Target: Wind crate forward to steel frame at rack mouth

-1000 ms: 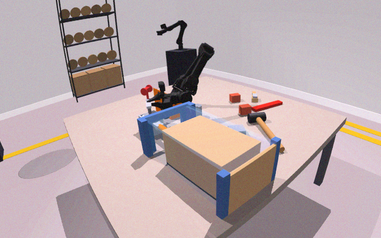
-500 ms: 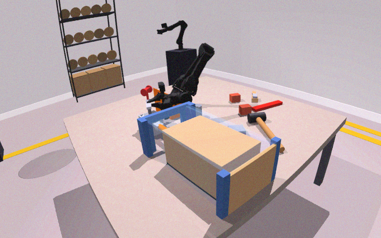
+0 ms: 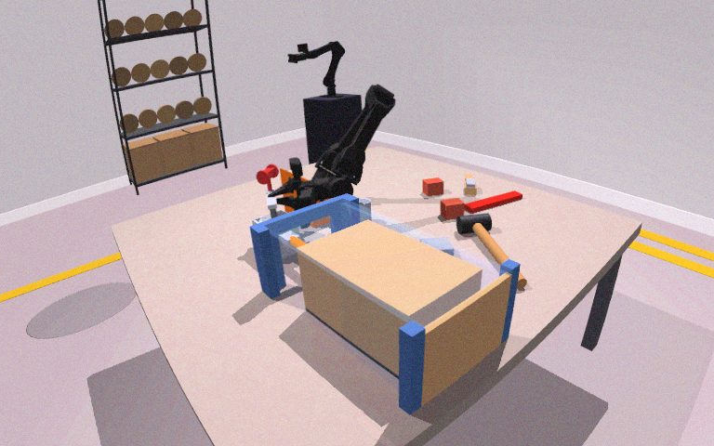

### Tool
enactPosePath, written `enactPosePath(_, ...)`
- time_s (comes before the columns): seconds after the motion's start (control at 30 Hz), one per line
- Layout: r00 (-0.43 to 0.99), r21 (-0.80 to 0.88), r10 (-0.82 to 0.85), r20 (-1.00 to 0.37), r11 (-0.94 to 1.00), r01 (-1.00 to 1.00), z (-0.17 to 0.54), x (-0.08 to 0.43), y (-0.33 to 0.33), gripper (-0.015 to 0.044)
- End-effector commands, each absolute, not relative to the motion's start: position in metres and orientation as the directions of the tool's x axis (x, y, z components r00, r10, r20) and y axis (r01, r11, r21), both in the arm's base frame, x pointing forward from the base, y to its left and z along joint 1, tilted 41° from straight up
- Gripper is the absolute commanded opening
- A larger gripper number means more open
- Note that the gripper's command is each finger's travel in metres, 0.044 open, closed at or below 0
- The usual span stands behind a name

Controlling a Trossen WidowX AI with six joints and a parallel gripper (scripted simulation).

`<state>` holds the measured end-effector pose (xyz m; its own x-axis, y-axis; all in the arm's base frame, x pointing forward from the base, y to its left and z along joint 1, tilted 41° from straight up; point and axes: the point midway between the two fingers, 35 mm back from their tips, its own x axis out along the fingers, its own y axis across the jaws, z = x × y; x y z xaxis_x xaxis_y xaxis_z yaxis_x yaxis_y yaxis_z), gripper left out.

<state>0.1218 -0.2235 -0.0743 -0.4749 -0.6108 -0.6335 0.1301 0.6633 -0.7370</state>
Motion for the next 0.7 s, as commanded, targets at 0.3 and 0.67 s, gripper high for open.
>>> enactPosePath(0.3,-0.474,-0.737,-0.611,-0.633,0.663,0.131,-0.0761,0.1218,-0.2218,0.0)
enactPosePath(0.67,-0.474,-0.737,-0.611,-0.634,0.663,0.131,-0.0769,0.1219,-0.2211,0.0)
